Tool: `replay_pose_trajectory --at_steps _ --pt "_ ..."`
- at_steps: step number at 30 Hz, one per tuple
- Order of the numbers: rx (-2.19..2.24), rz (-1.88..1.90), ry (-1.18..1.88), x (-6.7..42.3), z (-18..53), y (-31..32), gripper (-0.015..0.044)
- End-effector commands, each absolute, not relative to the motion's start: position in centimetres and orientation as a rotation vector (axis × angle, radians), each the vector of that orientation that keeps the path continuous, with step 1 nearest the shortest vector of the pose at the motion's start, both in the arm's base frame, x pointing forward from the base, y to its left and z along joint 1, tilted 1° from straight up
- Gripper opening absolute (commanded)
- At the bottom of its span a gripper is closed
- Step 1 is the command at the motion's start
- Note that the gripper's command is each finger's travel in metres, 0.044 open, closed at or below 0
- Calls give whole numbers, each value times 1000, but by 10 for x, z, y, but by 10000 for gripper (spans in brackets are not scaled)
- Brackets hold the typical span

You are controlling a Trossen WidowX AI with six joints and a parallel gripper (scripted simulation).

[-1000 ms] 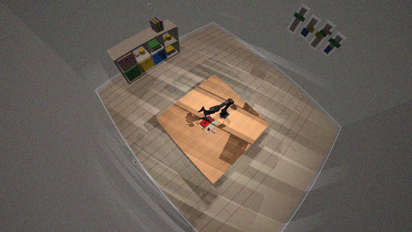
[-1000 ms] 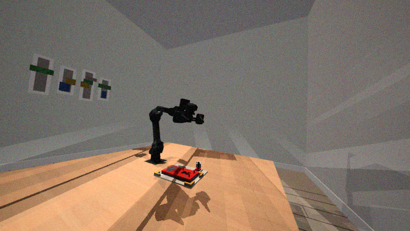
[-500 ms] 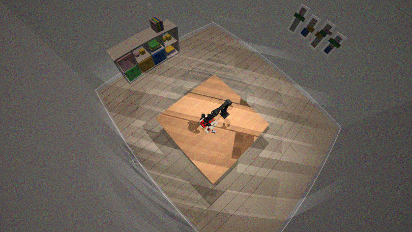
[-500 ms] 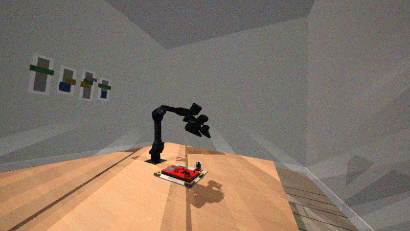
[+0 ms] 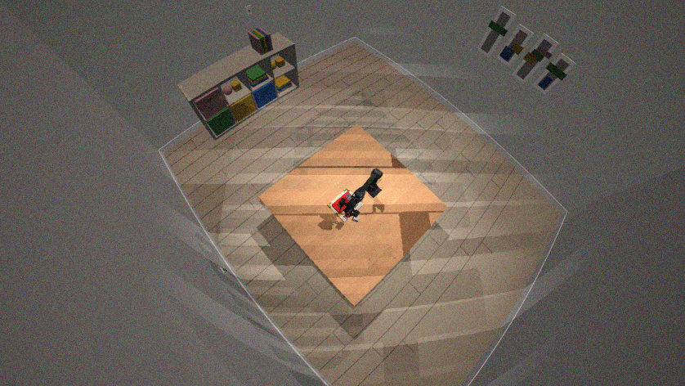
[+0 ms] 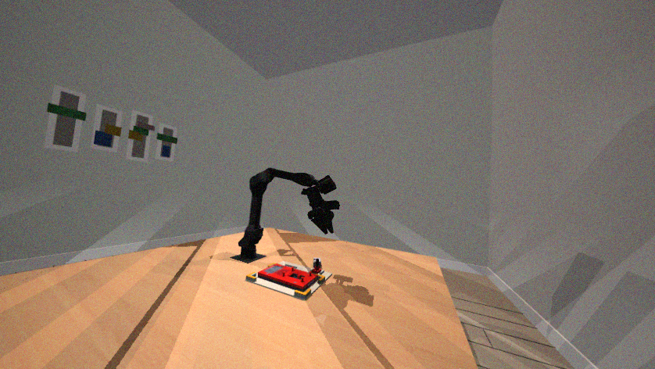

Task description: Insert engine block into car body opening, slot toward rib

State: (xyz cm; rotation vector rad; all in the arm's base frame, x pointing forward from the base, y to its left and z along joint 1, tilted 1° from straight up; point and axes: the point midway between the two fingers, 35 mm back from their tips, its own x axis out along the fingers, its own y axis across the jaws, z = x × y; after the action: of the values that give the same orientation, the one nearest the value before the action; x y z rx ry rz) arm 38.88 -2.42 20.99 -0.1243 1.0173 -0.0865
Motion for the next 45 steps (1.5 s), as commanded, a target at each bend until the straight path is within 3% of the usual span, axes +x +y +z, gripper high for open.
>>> replay_pose_trajectory --at_steps 1,17,23,29,45 --pt "-155 -5 1113 382 199 -3 440" --pt "-281 287 1525 330 169 66 440" --pt "-282 290 1530 331 161 67 440" --pt "-282 290 1530 331 101 67 440" --pt "-283 289 1529 335 76 64 440"
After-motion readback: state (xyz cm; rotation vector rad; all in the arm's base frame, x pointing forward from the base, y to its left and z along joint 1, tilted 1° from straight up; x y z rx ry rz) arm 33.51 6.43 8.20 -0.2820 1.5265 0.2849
